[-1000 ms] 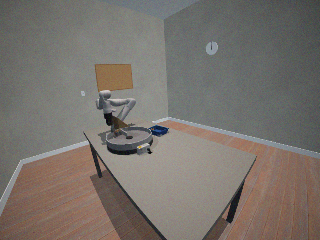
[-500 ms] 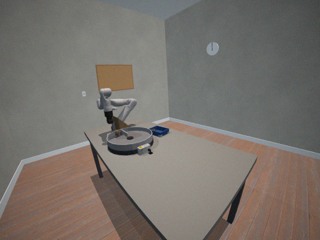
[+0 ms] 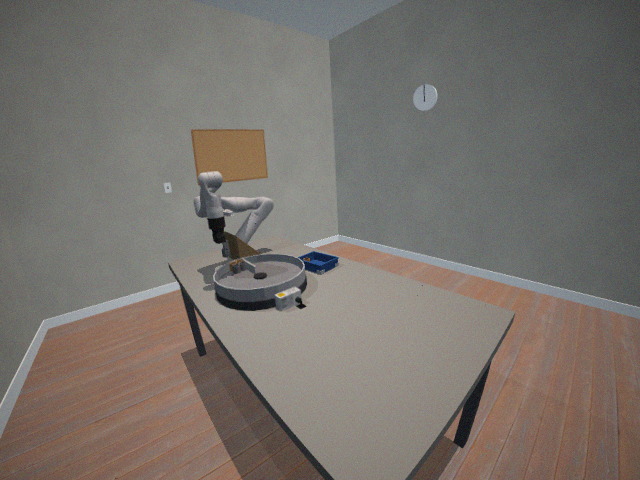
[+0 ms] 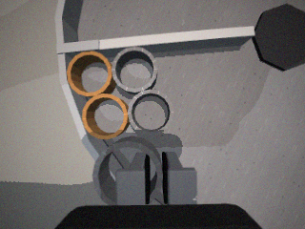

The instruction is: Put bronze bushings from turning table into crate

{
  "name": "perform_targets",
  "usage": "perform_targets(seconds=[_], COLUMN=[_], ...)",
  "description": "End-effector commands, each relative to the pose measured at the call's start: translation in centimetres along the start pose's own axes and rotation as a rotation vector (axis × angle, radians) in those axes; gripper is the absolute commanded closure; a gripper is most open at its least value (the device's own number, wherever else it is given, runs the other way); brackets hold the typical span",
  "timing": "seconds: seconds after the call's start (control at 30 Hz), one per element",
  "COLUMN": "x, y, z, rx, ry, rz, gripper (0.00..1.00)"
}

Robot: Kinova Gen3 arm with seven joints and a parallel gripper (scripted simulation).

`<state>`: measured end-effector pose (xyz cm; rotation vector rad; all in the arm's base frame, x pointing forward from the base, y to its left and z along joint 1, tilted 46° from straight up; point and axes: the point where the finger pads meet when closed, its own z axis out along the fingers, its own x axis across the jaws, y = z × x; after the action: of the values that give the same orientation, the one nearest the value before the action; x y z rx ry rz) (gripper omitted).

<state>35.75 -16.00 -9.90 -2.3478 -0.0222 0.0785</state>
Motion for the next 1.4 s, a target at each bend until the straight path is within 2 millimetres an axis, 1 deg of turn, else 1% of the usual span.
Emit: perform_targets(seconds=[0.0,0.13,0.17,0.3,0.7,0.73,0.87,1.27,1.3,1.37], x=[-0.04,-0.04,0.01,-0.12,-0.12,0.03,-0.12,-0.12,0.03,-0.04], y=[0.02,0.02,0.00,0.04,0.04,-0.01,0.04,0.04,-0.02,0.01], z=[-0.10,-0.10,-0.10,-0.09,-0.09,-0.08,-0.09,-0.09,-0.08,-0.08], rx=[-0.002,-0.002,-0.002,-0.002,-0.002,-0.002,-0.002,-0.002,-0.002,-0.002], ry=[0.000,0.000,0.000,0.000,0.000,0.000,0.000,0.000,0.000,0.000], rz=[-0.041,-0.041,-0.016,-0.079,-0.079,-0.017,-0.079,-0.079,-0.017,-0.048], gripper=[1.00,1.00,1.00,1.00,1.00,1.00,1.00,1.00,1.00,1.00])
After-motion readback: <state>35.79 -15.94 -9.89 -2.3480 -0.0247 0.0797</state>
